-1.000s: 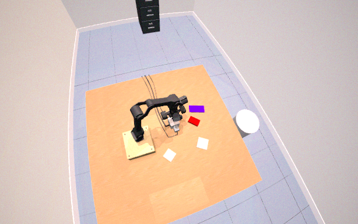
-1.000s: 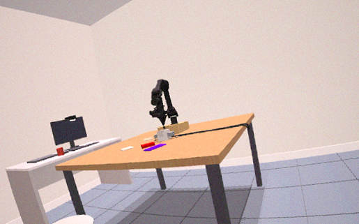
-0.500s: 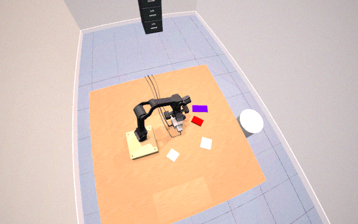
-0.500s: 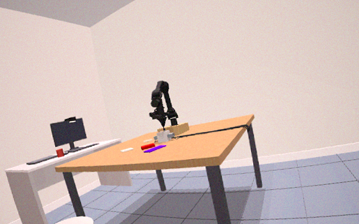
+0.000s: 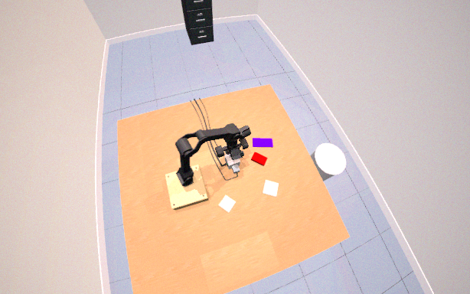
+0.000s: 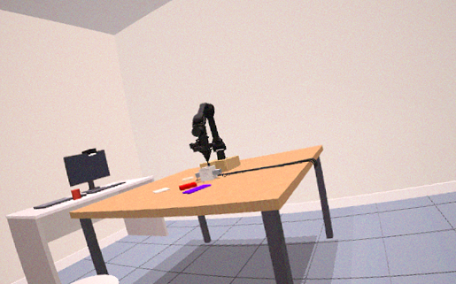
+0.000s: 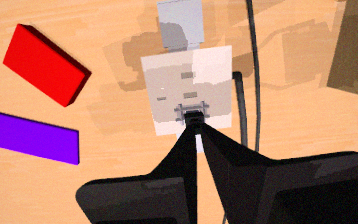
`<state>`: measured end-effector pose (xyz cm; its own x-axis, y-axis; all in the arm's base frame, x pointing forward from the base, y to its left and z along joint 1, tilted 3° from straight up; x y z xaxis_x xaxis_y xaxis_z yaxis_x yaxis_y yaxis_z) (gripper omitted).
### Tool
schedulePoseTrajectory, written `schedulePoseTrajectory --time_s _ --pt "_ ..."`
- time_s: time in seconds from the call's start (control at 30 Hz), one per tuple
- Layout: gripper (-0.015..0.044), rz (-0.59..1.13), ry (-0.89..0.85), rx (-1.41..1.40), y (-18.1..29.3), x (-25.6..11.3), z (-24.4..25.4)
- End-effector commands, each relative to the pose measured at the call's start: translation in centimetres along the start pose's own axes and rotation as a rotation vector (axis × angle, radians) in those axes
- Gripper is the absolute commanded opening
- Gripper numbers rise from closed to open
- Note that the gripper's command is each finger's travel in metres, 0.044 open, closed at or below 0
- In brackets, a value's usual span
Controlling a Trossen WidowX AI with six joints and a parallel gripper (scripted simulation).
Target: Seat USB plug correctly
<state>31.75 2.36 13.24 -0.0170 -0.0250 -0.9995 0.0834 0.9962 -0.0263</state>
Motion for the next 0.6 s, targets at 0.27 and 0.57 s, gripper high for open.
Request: schedulePoseTrajectory --time_s 0.27,0.57 --pt "0.0000 -0.003 -0.001 -0.004 -0.01 0.18 0.02" --pt "0.0000 -0.003 -0.001 -0.004 -0.01 0.29 0.02"
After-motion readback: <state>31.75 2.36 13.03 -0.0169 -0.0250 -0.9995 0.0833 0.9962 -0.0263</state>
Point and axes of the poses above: the point midway between the two fingers, 35 mm back from their tips, its own x axis out along the fingers, its own z axis across the jaws, y = z × x, the point moved 7 cm from there along -x, back along the fingers, and after that the axes turned 2 degrees about -x, right-handed, at the moved point
